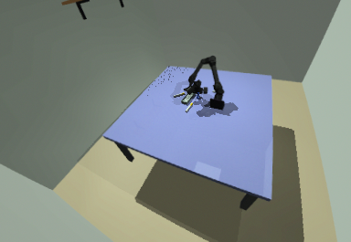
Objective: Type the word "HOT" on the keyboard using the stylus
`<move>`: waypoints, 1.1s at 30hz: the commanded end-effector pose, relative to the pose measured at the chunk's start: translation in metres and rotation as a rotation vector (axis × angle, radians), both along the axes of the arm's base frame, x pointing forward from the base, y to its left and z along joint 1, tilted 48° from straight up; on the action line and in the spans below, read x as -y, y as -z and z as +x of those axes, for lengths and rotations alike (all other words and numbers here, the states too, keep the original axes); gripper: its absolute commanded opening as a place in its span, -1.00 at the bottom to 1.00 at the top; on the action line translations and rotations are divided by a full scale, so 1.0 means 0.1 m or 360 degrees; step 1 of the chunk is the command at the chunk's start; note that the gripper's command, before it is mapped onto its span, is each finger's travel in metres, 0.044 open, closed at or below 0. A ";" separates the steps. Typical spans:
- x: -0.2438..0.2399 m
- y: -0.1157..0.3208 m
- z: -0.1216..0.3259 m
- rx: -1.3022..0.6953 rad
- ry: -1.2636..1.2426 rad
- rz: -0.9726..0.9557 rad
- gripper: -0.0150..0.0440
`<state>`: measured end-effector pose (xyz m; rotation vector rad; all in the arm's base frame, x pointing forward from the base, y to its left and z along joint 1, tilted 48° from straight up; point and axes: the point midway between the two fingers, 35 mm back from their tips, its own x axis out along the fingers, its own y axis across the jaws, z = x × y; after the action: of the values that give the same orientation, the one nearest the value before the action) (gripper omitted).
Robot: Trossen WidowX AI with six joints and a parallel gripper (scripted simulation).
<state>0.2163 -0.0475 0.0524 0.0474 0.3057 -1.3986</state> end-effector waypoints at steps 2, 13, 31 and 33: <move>0.07 0.05 -0.01 -0.0012 -0.0007 -0.0012 -0.49; 0.17 0.13 -0.02 -0.0009 -0.0004 -0.0021 -0.49; 0.07 0.06 0.00 -0.0004 -0.0001 -0.0004 0.02; -0.05 -0.04 0.00 -0.0008 -0.0004 0.0000 0.02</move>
<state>0.2127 -0.0578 0.0457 0.0272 0.3135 -1.4062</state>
